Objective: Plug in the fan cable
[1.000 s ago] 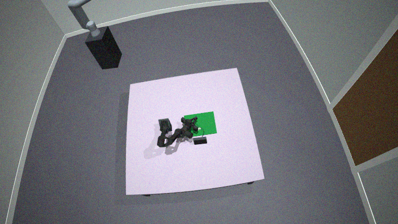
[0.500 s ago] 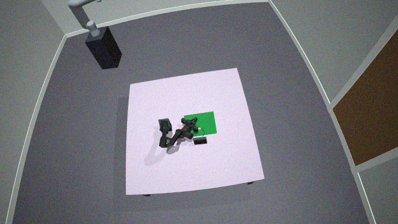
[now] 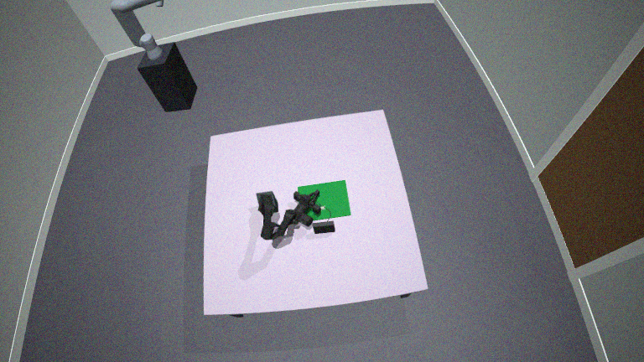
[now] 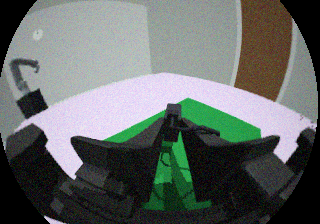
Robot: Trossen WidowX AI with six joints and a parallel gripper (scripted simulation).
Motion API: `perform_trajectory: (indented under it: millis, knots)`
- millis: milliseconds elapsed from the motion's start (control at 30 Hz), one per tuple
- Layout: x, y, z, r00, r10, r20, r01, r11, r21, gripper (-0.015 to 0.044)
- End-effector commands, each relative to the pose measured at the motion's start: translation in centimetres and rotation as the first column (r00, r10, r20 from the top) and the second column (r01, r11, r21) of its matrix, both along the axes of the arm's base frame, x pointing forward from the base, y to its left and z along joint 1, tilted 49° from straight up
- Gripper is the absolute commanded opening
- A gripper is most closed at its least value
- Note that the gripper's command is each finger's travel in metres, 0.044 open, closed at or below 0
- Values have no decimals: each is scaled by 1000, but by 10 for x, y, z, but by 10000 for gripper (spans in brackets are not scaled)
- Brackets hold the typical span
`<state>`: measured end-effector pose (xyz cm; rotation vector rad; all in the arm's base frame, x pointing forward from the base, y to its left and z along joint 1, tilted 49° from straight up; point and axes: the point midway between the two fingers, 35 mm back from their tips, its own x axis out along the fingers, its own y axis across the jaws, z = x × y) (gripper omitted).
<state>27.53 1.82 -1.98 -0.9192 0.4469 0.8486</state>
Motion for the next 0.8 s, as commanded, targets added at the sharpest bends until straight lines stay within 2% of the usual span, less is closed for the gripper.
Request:
perform_trajectory:
  millis: [0, 767]
  knots:
    - [2, -3, -3, 1000, 5, 2, -5, 1000, 2, 0]
    - [4, -17, -16, 1000, 5, 1, -5, 1000, 2, 0]
